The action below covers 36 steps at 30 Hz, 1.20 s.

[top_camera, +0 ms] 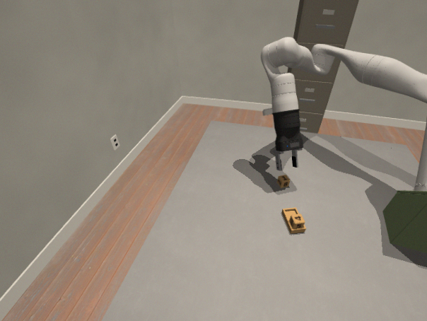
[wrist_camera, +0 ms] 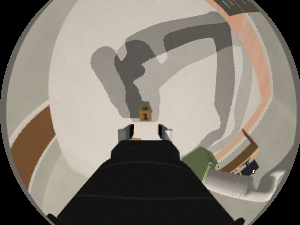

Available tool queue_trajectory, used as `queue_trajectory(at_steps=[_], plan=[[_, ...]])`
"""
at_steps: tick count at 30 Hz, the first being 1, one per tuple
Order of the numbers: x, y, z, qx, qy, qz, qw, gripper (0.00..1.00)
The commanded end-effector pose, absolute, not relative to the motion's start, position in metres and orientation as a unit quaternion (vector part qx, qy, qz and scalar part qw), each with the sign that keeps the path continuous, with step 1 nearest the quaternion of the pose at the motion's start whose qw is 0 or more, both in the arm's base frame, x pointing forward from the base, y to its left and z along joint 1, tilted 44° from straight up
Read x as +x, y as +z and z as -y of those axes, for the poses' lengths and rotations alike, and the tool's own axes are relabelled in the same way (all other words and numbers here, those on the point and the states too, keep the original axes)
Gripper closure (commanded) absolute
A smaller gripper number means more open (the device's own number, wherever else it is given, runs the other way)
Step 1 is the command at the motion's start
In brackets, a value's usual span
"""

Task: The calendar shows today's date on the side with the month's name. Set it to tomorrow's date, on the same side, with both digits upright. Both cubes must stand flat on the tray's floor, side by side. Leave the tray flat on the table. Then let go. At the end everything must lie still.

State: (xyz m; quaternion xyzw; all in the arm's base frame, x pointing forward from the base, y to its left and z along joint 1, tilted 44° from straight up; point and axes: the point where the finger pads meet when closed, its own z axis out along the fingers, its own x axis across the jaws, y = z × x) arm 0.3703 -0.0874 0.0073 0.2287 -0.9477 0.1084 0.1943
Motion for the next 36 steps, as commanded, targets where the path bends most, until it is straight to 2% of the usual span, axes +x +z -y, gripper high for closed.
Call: queue_trajectory(at_steps=[1,10,20,36], plan=[[0.3709,0.0094,0.0813,0.241,0.117,0.944,0.191,0.0],[0.3704,0.0091,0.0812,0.242,0.126,0.943,0.19,0.0],[0.3683,0.0078,0.0801,0.256,0.203,0.929,0.172,0.0],[0.369,0.0085,0.0789,0.264,0.244,0.92,0.157,0.0]])
